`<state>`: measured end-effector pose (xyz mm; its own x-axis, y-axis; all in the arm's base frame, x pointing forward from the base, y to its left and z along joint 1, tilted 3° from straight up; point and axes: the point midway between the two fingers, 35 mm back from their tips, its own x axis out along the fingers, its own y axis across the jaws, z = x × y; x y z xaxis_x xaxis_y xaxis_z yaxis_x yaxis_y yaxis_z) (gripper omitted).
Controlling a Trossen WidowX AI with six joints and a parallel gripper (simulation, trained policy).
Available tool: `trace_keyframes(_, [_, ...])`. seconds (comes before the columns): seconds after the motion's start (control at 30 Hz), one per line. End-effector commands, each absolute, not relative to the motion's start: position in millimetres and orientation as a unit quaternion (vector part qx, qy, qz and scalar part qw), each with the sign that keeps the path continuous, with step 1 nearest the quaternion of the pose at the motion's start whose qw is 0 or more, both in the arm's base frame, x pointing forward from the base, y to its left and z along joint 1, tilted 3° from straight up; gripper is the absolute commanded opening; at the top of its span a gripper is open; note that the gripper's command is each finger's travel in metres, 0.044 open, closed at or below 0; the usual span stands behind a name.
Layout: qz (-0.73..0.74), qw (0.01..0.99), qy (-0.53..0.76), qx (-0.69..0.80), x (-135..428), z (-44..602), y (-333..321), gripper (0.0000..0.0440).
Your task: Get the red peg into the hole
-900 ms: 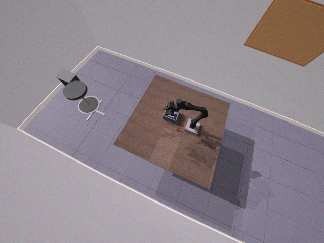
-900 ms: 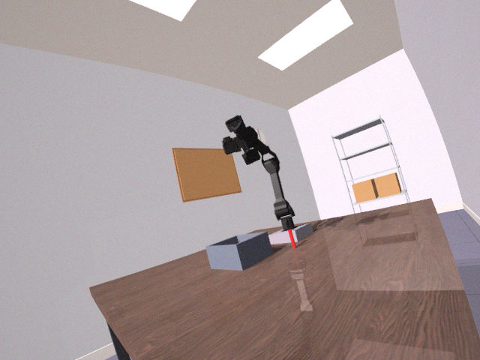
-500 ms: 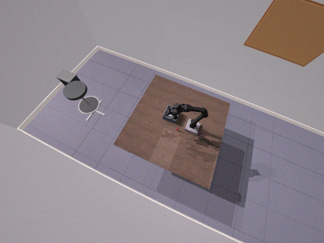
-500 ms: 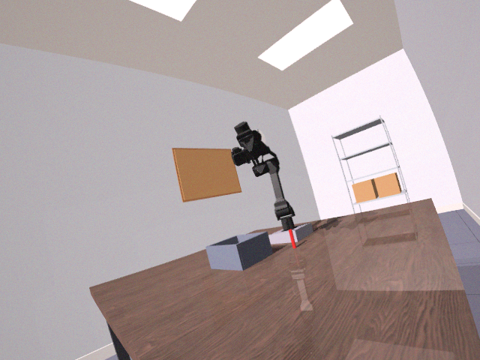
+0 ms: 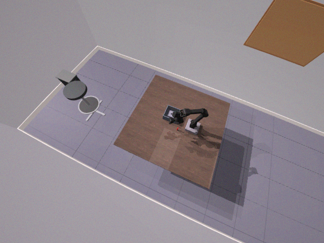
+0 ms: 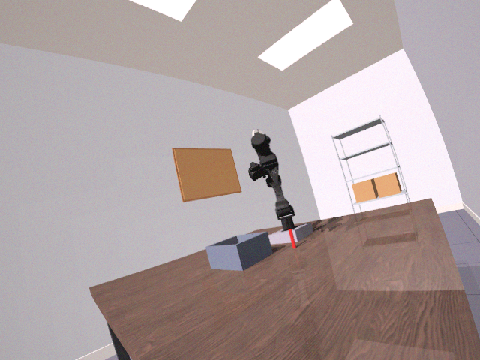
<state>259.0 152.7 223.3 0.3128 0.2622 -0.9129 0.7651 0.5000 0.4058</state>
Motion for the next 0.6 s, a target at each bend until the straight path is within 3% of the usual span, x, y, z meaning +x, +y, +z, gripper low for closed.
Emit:
trace_keyframes(0.0, [-0.218, 0.663, 0.585, 0.414, 239.8, 202.1, 149.0, 0.0440])
trace_keyframes(0.57, [-0.308, 0.635, 0.668, 0.236, 185.8, 118.3, 128.1, 0.0440])
